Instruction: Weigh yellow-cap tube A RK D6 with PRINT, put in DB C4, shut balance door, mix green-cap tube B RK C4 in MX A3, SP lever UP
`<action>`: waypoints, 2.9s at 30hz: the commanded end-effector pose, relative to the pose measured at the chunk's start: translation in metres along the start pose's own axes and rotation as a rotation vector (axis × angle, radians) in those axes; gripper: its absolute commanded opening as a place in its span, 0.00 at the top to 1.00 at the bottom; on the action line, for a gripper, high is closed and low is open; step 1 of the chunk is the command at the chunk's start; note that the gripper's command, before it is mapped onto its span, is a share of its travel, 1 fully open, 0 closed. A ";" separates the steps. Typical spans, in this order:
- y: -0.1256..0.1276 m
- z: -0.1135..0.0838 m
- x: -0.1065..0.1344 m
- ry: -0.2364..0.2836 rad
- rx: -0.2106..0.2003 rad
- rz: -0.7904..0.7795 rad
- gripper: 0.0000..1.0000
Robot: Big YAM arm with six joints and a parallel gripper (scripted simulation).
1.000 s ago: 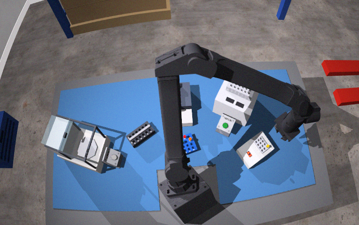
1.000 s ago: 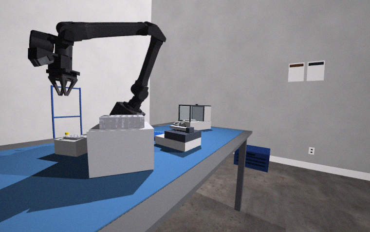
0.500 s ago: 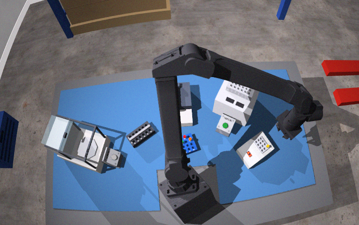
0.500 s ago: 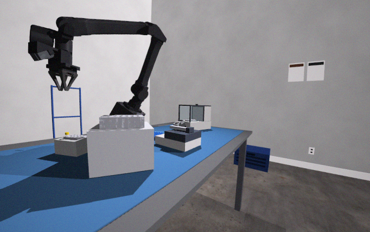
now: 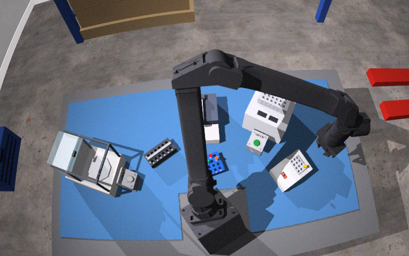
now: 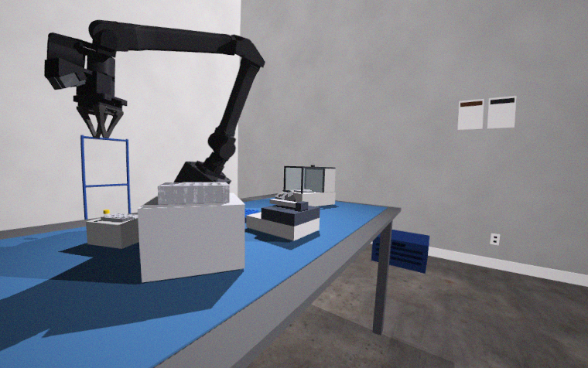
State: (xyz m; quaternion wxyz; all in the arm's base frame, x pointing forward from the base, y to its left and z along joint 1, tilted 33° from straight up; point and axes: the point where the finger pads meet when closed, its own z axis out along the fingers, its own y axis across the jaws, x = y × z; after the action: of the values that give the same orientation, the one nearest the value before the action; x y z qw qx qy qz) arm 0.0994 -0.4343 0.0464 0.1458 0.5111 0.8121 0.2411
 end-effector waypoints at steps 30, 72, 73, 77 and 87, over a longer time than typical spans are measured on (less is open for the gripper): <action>-0.001 -0.011 -0.009 -0.021 0.011 -0.014 0.70; 0.258 0.046 -0.045 0.015 0.262 -0.246 0.70; 0.269 0.045 -0.046 -0.009 0.283 -0.270 0.70; 0.298 0.056 -0.034 -0.009 0.300 -0.283 0.70; 0.364 0.065 -0.010 -0.018 0.307 -0.294 0.70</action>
State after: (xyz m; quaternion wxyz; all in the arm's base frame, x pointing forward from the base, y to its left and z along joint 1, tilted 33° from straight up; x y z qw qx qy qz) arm 0.3858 -0.3064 0.1508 0.0819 0.3954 0.9099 0.0951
